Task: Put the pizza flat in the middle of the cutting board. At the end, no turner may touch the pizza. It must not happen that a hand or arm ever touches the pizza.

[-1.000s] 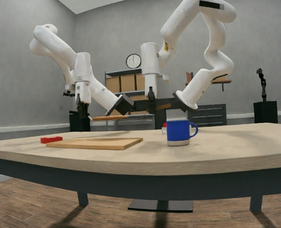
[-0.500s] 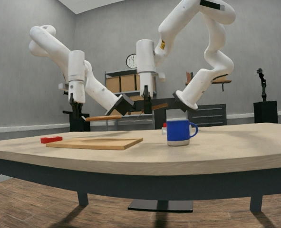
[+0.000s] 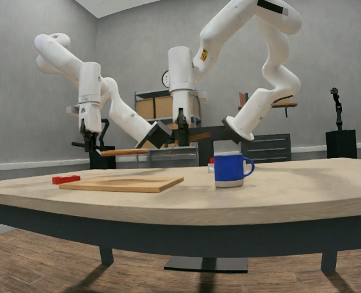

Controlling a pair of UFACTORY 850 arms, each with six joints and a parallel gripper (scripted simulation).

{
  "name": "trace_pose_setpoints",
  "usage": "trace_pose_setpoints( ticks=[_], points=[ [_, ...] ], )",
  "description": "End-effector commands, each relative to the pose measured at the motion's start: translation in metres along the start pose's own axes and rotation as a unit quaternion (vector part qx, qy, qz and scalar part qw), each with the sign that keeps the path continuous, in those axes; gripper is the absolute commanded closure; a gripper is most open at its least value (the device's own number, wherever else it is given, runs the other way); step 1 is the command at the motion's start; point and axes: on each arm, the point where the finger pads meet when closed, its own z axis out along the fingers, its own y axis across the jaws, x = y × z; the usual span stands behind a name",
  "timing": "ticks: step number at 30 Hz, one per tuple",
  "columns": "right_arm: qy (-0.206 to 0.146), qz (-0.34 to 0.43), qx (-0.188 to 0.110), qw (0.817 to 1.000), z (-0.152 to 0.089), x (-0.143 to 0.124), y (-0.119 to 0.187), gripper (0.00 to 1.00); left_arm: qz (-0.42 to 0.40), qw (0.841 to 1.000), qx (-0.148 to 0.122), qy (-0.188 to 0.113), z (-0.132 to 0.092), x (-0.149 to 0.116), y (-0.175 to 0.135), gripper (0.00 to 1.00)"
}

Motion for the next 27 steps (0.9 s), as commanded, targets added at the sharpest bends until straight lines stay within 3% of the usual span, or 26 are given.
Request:
trace_pose_setpoints(
  ticks=[1, 11, 27],
  points=[
    [0.0, 0.0, 0.0, 1.0, 0.0, 0.007, -0.018, 0.92, 0.0, 1.0, 0.0, 0.0, 0.0, -0.008, 0.018, 0.92],
    [0.0, 0.0, 0.0, 1.0, -0.001, 0.016, -0.042, 0.92, 0.0, 1.0, 0.0, 0.0, 0.0, -0.018, 0.042, 0.92],
    [0.001, 0.0, 0.0, 1.0, 0.016, 0.014, -0.036, 0.92, 0.0, 1.0, 0.0, 0.002, 0.016, -0.016, 0.037, 0.92]
  ],
)
